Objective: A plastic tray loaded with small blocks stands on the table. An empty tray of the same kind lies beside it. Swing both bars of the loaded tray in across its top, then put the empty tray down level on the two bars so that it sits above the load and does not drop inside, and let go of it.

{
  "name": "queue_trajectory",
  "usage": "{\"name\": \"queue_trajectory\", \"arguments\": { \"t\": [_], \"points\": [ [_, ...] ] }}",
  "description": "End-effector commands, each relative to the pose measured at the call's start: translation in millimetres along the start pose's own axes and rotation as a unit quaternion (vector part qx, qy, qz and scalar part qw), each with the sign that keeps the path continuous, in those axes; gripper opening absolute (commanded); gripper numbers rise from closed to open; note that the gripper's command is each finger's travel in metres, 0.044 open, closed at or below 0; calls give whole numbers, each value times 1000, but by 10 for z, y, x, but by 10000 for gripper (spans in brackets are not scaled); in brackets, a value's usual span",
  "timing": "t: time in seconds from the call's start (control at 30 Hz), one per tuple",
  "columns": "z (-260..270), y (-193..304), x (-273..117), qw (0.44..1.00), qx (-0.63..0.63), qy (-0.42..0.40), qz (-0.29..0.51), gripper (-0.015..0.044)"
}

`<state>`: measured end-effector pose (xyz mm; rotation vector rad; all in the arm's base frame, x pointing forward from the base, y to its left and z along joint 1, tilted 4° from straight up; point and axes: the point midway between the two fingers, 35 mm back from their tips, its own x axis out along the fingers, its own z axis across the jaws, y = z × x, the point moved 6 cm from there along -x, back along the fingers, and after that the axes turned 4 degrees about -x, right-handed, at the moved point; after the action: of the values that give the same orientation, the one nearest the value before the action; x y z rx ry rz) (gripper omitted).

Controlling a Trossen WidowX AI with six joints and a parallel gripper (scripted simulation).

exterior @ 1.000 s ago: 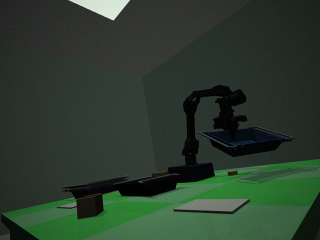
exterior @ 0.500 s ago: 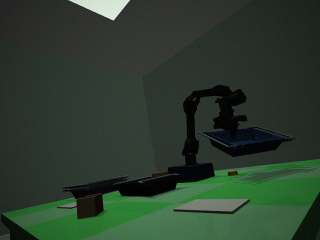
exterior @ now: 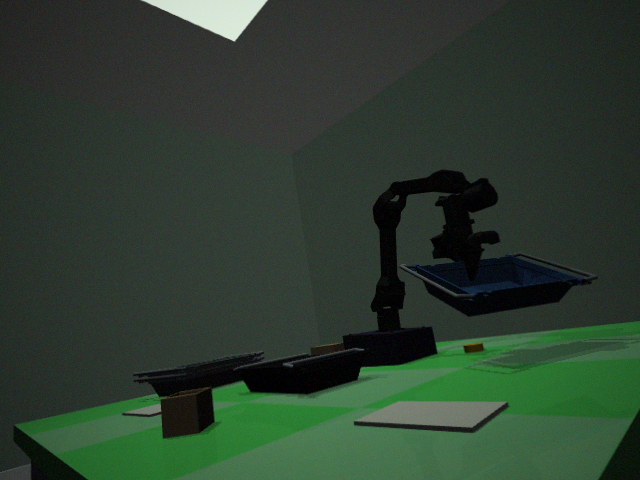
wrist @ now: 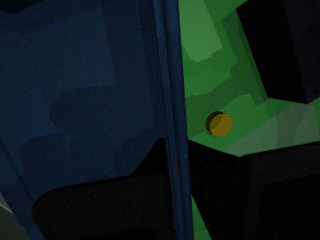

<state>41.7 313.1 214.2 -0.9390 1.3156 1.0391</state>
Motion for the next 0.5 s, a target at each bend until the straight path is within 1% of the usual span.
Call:
{"name": "queue_trajectory", "arguments": {
  "t": [0.0, 0.47],
  "points": [
    [37, -131, -71, 1000, 17, -15, 1, 0],
    [65, -660, -61, 996, 88, -13, -3, 0]
  ]
}}
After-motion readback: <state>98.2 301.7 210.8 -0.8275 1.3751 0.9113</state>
